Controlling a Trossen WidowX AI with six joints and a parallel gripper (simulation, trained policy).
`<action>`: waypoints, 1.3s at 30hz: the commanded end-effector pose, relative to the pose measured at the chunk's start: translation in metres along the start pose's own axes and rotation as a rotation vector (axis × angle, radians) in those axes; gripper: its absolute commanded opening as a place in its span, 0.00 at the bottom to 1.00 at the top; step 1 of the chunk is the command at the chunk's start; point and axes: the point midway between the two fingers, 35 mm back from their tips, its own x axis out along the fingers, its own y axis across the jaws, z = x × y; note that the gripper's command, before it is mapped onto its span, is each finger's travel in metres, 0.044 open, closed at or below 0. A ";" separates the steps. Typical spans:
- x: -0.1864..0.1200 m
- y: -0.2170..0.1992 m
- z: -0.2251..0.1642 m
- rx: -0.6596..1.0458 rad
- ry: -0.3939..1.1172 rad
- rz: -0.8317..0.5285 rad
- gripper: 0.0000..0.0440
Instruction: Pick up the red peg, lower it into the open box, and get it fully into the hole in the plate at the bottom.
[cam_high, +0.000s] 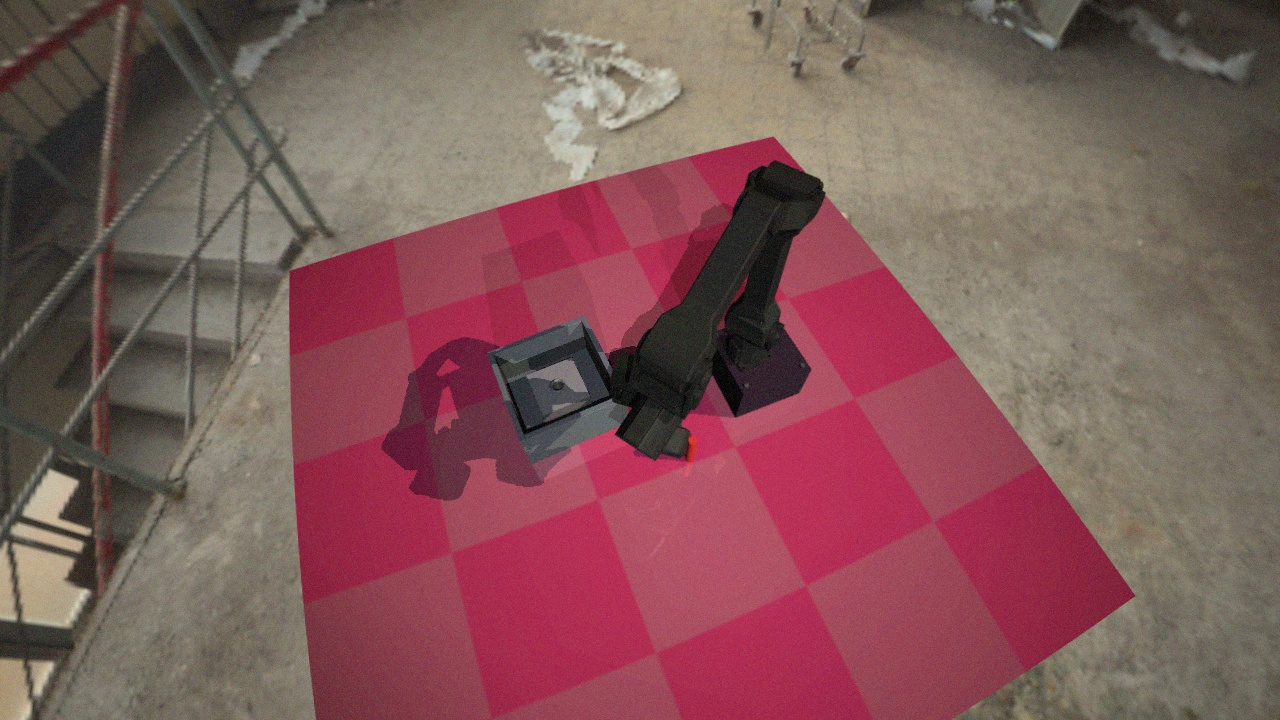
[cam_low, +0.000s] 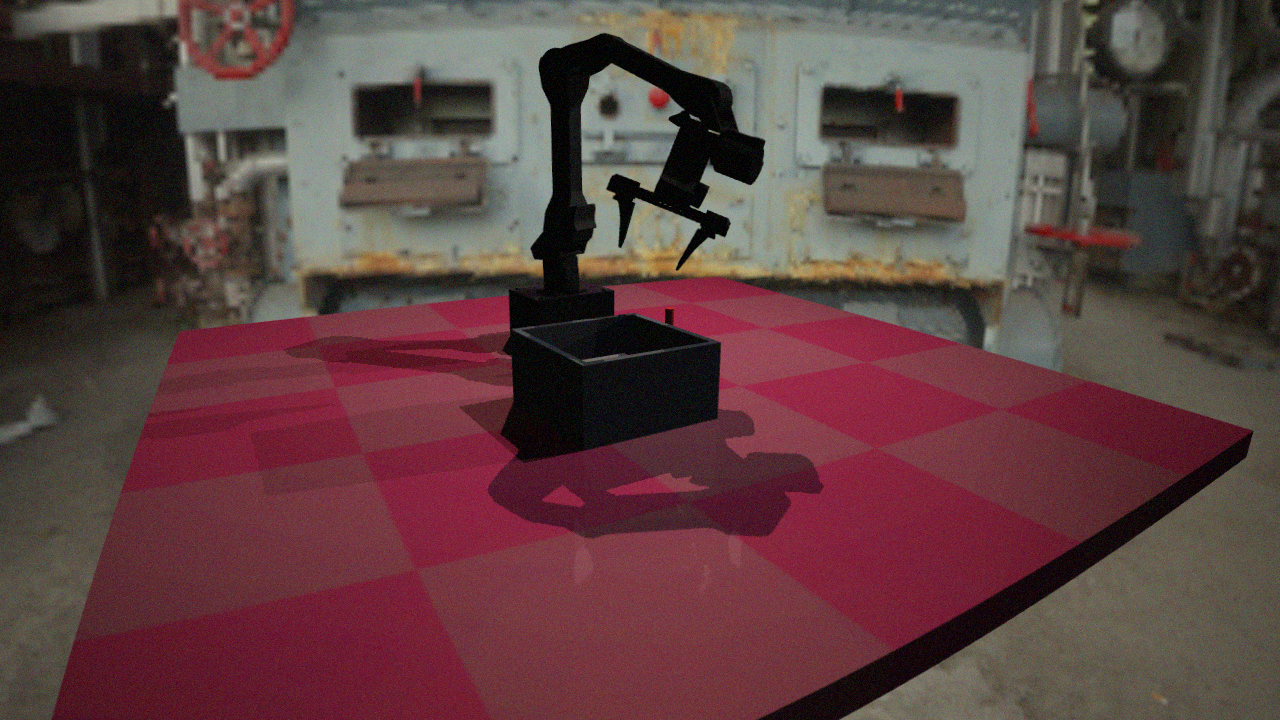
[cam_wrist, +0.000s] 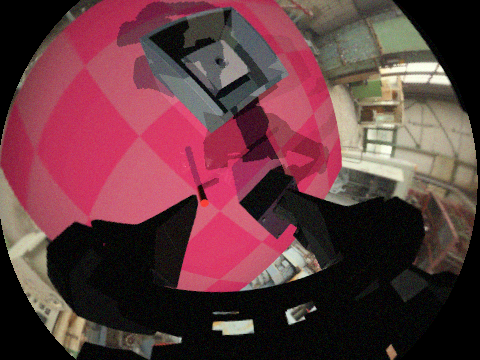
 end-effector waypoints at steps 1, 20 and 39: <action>0.008 0.005 -0.016 0.005 0.022 -0.033 1.00; 0.062 0.036 -0.043 -0.036 0.000 -0.024 1.00; 0.128 0.057 -0.047 -0.031 -0.043 0.029 0.74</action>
